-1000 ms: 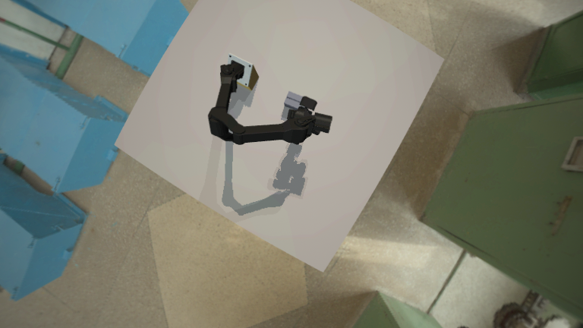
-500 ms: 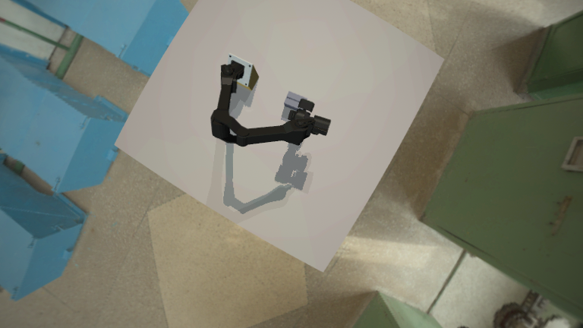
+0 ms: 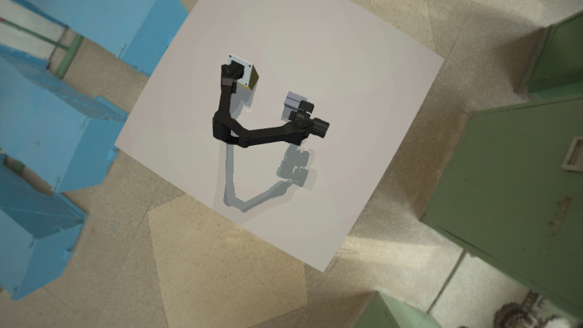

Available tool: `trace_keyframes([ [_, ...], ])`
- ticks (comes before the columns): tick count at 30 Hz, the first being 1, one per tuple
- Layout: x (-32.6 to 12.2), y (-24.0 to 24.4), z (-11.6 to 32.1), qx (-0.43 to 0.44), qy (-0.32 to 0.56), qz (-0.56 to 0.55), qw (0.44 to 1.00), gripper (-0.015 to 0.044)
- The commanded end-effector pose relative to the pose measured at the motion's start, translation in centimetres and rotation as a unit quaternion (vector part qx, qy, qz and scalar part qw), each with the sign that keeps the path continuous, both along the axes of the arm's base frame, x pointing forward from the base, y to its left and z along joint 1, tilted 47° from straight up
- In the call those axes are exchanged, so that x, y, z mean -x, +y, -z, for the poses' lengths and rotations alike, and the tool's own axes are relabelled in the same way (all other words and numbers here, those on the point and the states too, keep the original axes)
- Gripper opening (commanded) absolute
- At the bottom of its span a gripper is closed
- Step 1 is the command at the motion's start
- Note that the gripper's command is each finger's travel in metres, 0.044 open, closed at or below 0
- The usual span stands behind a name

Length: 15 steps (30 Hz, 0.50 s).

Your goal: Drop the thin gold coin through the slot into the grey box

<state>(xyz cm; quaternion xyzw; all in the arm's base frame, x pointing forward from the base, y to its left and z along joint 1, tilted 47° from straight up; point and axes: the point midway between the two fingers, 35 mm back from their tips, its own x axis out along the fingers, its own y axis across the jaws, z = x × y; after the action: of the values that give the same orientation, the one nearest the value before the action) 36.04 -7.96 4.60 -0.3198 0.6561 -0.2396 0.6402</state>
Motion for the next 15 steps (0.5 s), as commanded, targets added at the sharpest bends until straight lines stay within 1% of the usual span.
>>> trace_keyframes([
  [1, 0.0, -0.5, 0.4, 0.002, 0.002, -0.002, 1.0, 0.0161],
  [15, -0.1, -2.1, 2.0, 0.002, 0.002, -0.002, 1.0, 0.0161],
])
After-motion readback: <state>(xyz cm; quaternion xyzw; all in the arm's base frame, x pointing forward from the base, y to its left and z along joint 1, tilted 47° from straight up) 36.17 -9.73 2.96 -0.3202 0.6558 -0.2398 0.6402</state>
